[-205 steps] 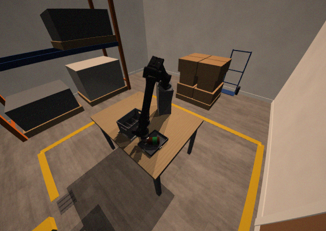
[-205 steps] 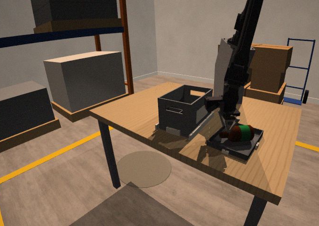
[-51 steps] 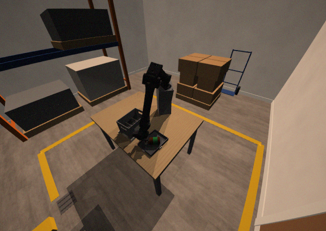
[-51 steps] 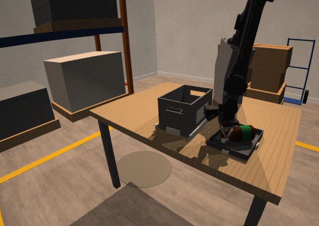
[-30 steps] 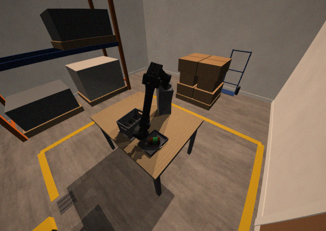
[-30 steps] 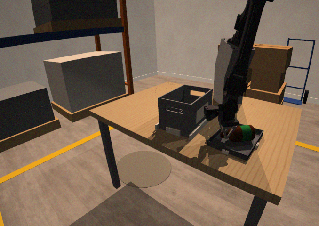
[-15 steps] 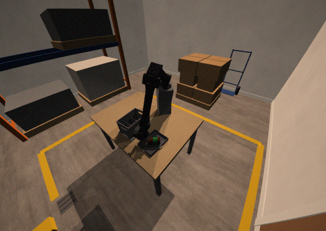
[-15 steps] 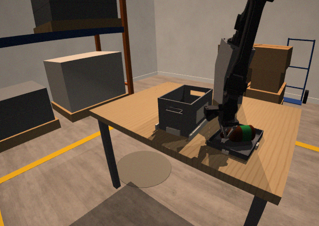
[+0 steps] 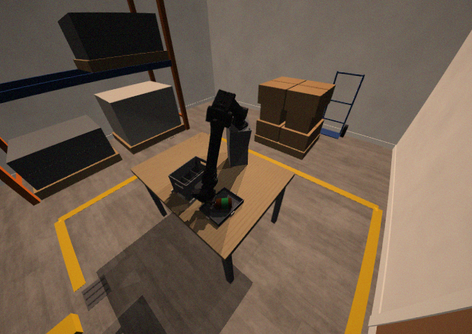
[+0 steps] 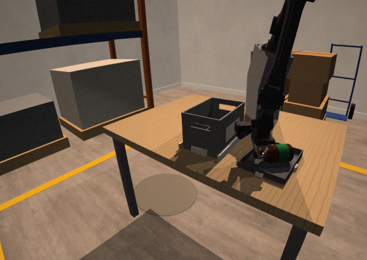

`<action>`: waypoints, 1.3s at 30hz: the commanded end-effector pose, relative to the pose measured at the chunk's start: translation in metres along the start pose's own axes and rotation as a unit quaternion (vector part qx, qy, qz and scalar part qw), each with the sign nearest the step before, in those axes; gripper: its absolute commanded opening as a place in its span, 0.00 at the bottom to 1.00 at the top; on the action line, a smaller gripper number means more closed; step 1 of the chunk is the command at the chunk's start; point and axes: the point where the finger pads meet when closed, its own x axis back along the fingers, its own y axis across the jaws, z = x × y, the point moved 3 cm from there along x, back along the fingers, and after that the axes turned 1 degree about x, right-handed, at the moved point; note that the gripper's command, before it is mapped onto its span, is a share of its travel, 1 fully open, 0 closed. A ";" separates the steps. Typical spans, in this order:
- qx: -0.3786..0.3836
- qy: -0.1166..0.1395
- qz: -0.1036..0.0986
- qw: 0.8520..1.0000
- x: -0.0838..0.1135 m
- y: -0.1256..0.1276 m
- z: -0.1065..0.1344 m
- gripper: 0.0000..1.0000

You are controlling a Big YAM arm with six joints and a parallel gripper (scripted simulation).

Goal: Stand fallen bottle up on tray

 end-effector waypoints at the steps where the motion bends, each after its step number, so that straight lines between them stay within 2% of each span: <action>1: 0.015 0.002 -0.003 1.000 0.011 0.009 0.009 0.00; 12: 0.011 -0.001 -0.007 1.000 0.019 0.012 0.003 0.00; 22: 0.002 -0.002 -0.004 1.000 0.031 0.004 -0.006 0.00; 29: 0.002 -0.004 -0.008 1.000 0.038 0.009 -0.007 0.00; 39: 0.002 -0.002 -0.004 1.000 0.053 0.004 -0.005 0.00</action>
